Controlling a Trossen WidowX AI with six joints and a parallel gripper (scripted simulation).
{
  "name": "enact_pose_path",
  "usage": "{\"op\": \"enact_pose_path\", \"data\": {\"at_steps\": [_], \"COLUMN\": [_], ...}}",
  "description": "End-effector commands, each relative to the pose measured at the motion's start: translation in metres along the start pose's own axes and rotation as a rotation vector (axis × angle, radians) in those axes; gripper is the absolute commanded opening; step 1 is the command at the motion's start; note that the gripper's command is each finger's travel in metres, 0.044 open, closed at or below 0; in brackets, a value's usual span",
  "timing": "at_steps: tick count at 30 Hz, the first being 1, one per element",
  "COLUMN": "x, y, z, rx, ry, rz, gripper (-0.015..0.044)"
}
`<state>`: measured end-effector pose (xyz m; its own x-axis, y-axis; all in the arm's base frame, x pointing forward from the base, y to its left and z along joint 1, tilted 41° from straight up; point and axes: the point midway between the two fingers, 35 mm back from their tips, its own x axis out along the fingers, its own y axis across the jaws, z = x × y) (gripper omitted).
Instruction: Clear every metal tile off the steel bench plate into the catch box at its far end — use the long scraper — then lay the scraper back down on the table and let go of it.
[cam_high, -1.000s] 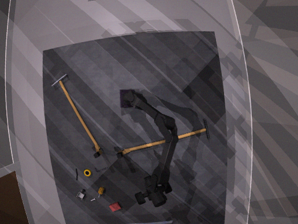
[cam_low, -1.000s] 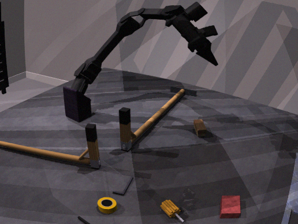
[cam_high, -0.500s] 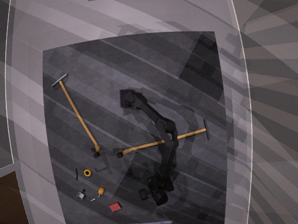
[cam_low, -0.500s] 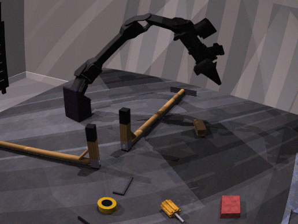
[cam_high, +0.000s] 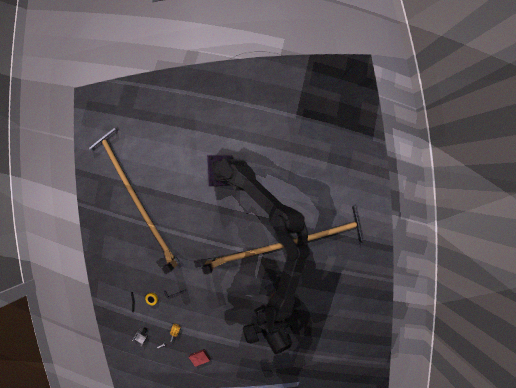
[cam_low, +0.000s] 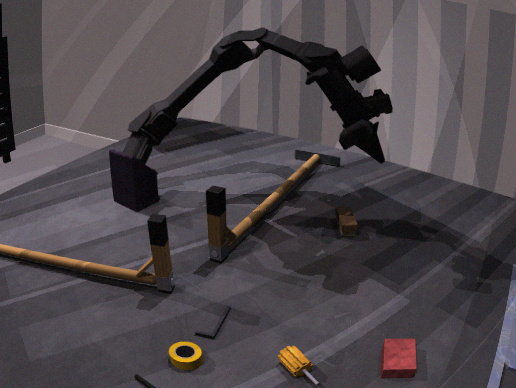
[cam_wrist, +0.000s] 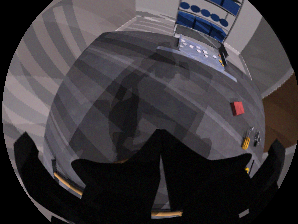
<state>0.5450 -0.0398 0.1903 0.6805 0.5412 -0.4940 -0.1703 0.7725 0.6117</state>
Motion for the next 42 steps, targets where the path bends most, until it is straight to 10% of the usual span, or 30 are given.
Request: {"op": "enact_pose_path", "data": {"at_steps": [1,42], "x": [0.011,0.101], "y": [-0.002,-0.003], "z": [-0.007,-0.067], "rx": [0.007,0.008], "ry": [0.007,0.007], "rz": [-0.003,-0.002], "gripper": [0.0,0.0]}}
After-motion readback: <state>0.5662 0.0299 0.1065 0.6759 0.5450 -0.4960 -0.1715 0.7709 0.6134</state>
